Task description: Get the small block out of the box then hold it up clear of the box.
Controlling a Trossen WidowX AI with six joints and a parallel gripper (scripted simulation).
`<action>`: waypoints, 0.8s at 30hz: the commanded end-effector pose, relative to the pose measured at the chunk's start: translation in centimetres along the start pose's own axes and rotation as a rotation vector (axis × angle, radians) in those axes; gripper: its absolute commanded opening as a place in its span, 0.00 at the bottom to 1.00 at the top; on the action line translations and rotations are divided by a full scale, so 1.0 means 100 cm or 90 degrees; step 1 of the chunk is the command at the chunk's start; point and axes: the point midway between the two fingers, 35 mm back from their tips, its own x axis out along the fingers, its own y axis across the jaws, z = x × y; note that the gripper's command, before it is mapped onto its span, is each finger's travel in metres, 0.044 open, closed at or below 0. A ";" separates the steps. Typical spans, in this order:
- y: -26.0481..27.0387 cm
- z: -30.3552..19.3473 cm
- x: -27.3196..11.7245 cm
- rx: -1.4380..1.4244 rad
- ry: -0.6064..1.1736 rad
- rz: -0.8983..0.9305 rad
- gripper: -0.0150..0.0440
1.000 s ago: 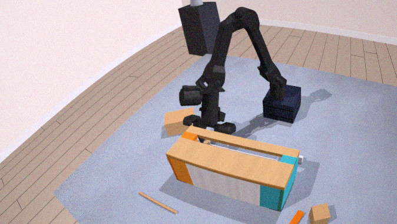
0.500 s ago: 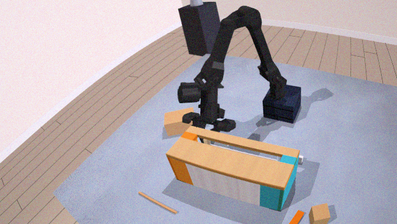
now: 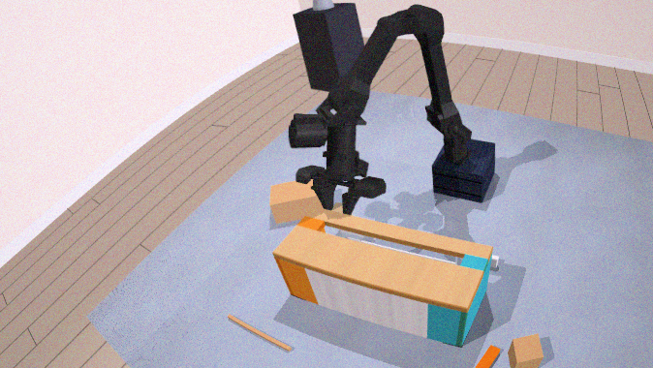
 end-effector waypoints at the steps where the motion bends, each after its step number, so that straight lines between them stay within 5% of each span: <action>1: -0.003 -0.003 -0.016 0.030 0.004 0.020 0.25; 24: -0.030 0.006 -0.094 0.249 0.032 0.125 0.25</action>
